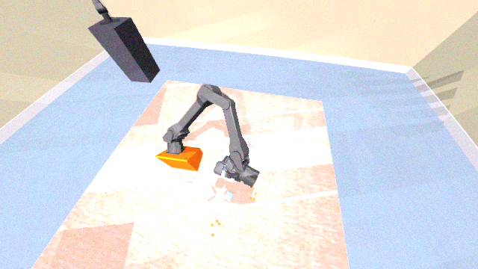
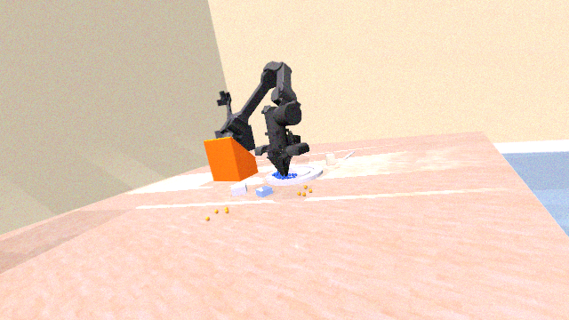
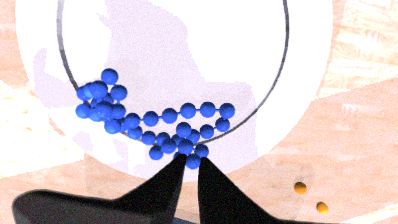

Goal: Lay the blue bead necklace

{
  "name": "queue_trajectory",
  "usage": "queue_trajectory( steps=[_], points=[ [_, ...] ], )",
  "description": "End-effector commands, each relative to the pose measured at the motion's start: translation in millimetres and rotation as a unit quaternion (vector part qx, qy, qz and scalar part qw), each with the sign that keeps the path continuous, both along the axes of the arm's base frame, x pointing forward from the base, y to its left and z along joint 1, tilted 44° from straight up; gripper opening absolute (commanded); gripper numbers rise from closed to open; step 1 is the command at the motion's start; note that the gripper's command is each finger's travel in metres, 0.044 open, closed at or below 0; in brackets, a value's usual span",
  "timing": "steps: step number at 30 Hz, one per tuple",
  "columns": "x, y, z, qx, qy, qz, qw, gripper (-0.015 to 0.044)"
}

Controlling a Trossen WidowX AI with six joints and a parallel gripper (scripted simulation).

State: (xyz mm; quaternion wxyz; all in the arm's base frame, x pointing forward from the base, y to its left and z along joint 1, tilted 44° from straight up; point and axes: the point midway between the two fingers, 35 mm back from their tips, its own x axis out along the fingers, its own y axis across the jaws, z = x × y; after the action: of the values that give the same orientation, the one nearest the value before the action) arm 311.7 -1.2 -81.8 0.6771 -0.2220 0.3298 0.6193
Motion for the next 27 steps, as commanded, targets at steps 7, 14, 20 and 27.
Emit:
queue_trajectory(
  steps=[7, 14, 20, 27],
  points=[
    [28.7, 16.0, 18.9, 0.001, -0.004, -0.002, 1.0, 0.0],
    [34.4, 20.6, 23.4, 0.002, -0.004, -0.002, 1.0, 0.0],
    [34.4, 20.6, 23.4, 0.002, -0.004, -0.002, 1.0, 0.0],
    [34.5, 24.7, 19.2, 0.002, -0.004, -0.002, 1.0, 0.0]
  ],
)
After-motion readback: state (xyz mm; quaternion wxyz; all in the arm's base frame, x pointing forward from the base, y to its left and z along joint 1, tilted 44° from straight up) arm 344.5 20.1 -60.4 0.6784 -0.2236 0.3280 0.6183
